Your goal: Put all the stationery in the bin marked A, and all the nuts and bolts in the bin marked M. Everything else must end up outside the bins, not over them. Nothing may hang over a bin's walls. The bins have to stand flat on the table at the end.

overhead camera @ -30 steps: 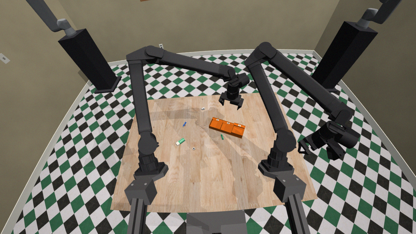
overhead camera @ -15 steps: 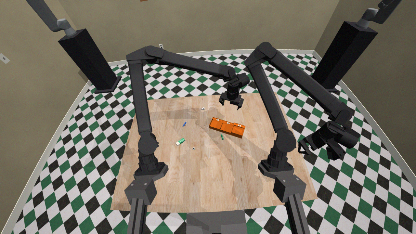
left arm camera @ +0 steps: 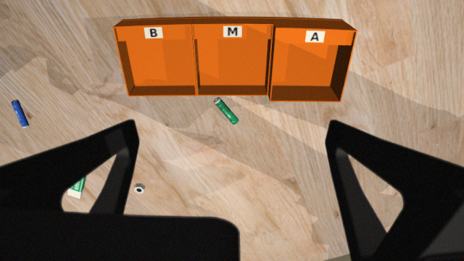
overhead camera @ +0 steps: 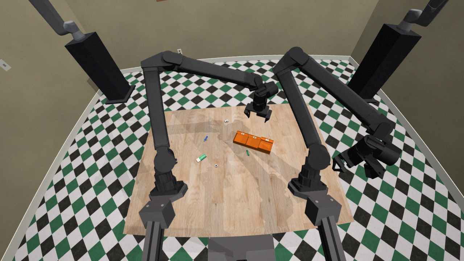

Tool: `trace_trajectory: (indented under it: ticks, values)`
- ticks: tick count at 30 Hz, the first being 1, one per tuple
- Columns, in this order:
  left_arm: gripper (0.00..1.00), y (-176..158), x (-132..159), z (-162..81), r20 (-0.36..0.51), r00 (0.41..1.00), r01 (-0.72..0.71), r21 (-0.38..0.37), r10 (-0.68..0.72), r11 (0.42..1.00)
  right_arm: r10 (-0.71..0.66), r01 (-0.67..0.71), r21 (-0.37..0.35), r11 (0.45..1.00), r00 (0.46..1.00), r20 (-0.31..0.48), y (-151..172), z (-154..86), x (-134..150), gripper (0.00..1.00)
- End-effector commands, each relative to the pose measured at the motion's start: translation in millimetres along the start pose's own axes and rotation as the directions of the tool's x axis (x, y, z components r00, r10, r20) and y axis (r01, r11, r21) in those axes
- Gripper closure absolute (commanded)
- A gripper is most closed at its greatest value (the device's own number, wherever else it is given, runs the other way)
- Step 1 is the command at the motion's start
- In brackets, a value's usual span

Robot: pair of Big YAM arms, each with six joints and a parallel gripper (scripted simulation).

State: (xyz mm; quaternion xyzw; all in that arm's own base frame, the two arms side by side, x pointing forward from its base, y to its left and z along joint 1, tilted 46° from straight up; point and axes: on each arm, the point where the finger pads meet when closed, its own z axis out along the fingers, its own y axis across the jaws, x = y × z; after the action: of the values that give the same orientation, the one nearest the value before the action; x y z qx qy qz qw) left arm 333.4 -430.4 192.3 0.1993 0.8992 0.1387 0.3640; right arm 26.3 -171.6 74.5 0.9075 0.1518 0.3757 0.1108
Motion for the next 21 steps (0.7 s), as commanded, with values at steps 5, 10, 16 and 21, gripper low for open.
trace_trajectory:
  ticks: [5, 10, 16, 21]
  values:
    - [0.0, -3, -10, -9, 0.013, 1.0, 0.013, 0.011, -0.013, 1.0, 0.011, -0.01, -0.016, 1.0, 1.0, 0.015, 12, -12, -5, 0.0]
    - [0.0, -3, -10, -9, 0.013, 1.0, 0.013, 0.011, -0.013, 1.0, 0.011, -0.01, -0.016, 1.0, 1.0, 0.015, 12, -12, -5, 0.0]
    - [0.63, 36, 19, 10, 0.011, 0.975, -0.224, 0.002, 0.224, 0.975, 0.011, -0.01, -0.016, 1.0, 1.0, 0.015, 12, -12, -5, 0.0]
    - [0.63, 52, 36, 18, 0.008, 0.934, -0.357, -0.001, 0.357, 0.934, 0.011, -0.01, -0.016, 1.0, 1.0, 0.015, 12, -12, -5, 0.0]
